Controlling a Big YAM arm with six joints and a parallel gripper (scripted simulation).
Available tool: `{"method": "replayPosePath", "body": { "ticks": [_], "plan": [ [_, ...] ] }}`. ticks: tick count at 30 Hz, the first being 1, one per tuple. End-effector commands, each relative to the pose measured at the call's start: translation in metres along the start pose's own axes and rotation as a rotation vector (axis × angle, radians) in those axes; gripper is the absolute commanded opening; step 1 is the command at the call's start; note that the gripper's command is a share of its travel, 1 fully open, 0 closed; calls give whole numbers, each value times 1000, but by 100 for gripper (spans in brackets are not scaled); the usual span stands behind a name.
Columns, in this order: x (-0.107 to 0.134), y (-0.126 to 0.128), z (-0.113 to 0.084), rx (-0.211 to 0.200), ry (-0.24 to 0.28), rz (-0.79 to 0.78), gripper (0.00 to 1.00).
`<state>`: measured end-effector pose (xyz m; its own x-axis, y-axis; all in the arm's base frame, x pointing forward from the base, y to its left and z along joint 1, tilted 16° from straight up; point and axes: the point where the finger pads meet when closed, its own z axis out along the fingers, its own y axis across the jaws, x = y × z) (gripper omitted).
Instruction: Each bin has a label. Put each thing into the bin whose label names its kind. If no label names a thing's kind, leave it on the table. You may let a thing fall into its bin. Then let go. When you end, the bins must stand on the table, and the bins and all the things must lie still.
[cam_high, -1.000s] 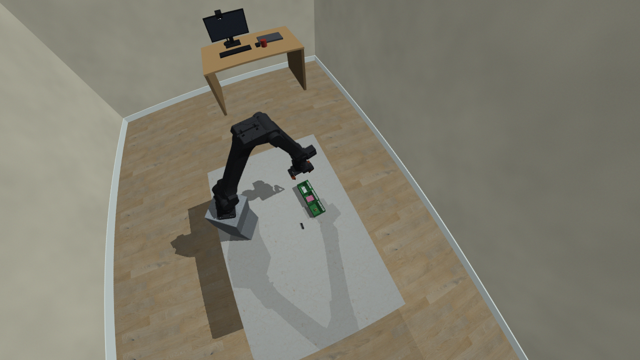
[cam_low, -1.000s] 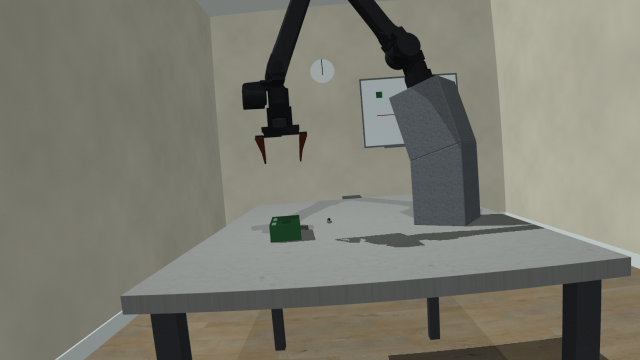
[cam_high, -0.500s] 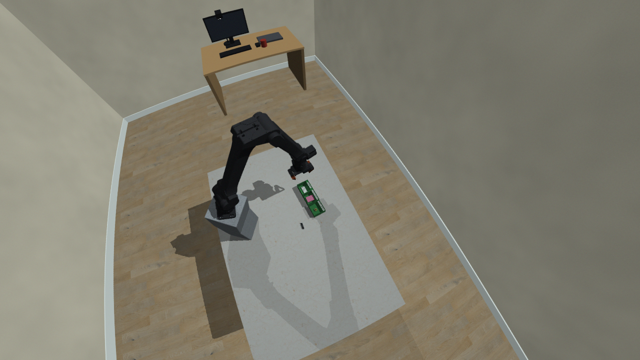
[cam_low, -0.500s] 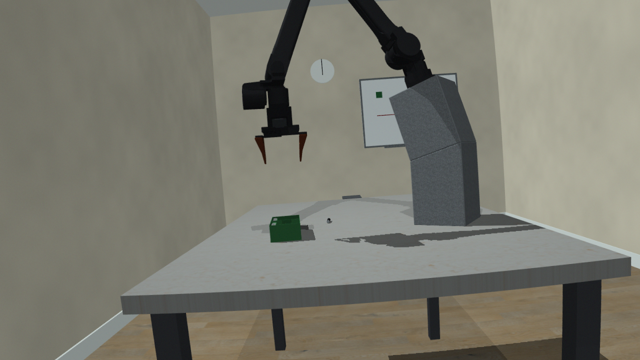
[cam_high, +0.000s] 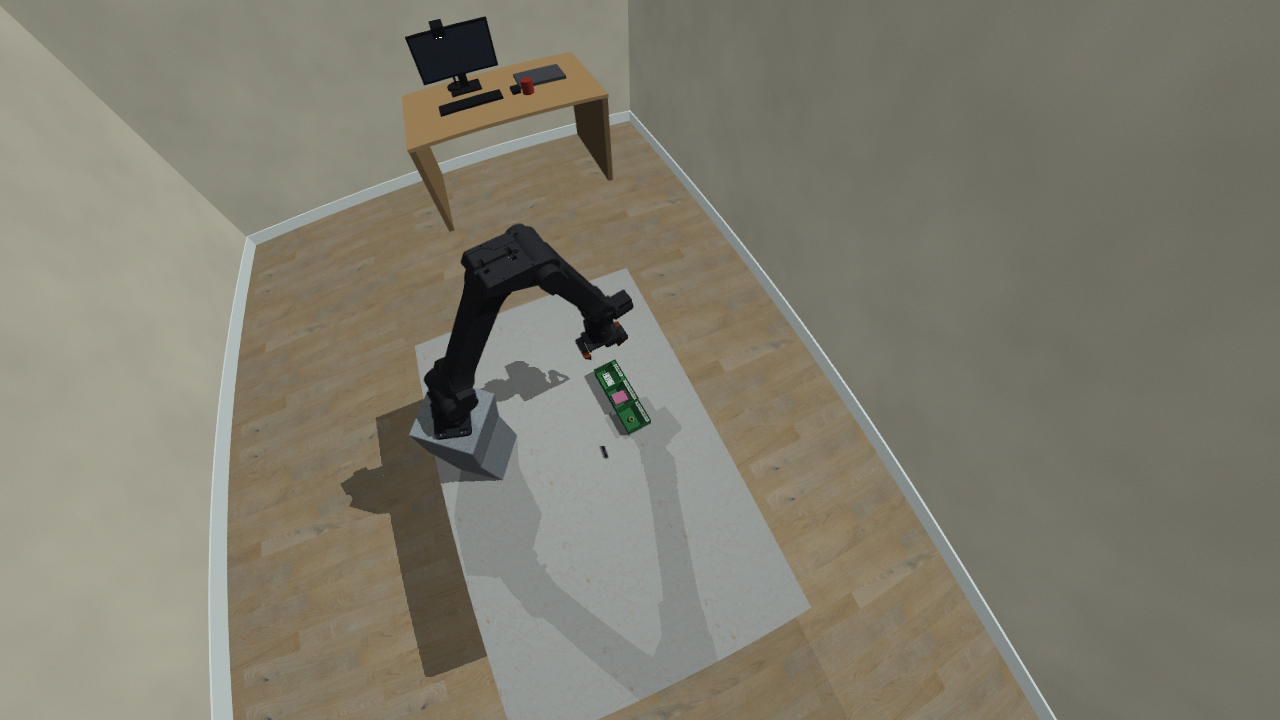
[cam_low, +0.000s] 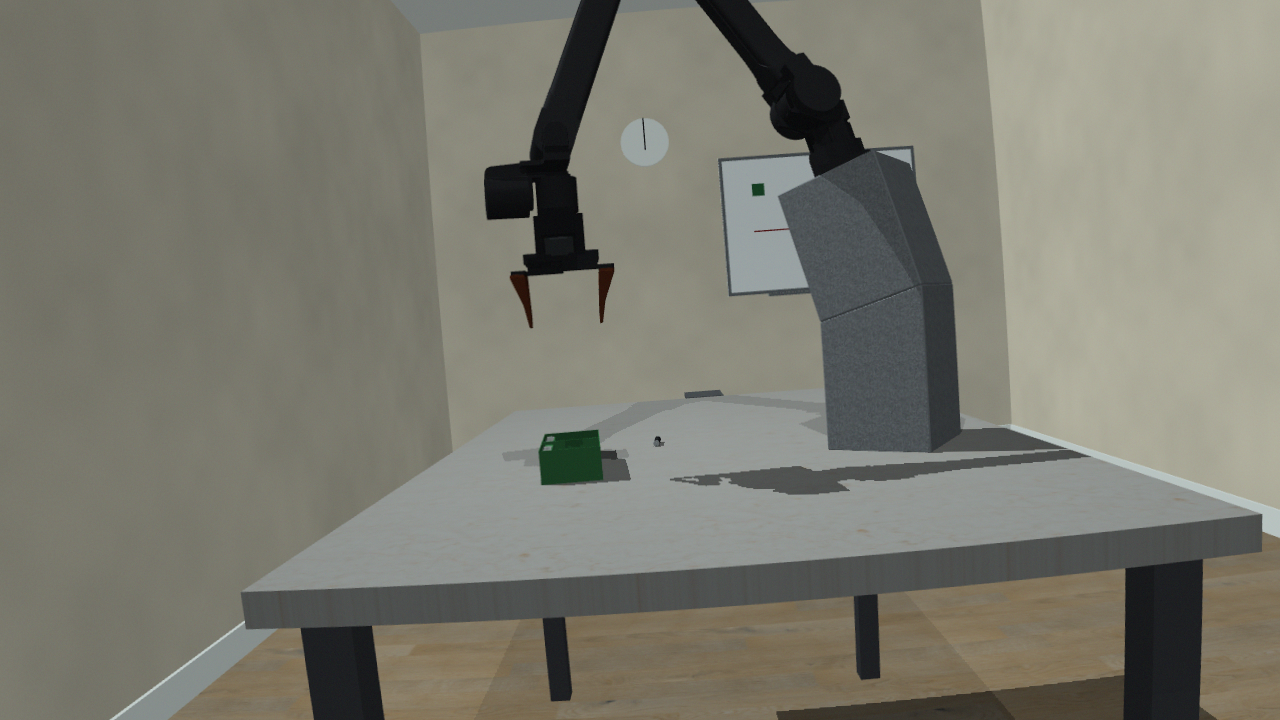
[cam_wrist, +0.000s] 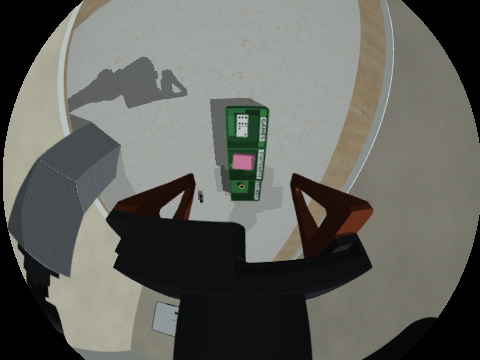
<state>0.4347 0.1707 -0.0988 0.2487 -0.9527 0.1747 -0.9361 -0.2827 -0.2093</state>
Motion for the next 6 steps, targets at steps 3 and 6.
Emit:
{"method": "replayPosePath", "body": {
  "ticks": [3, 6],
  "plan": [
    [6, -14, -3, 11, -2, 5, 100],
    [6, -14, -3, 11, -2, 5, 100]
  ]
}}
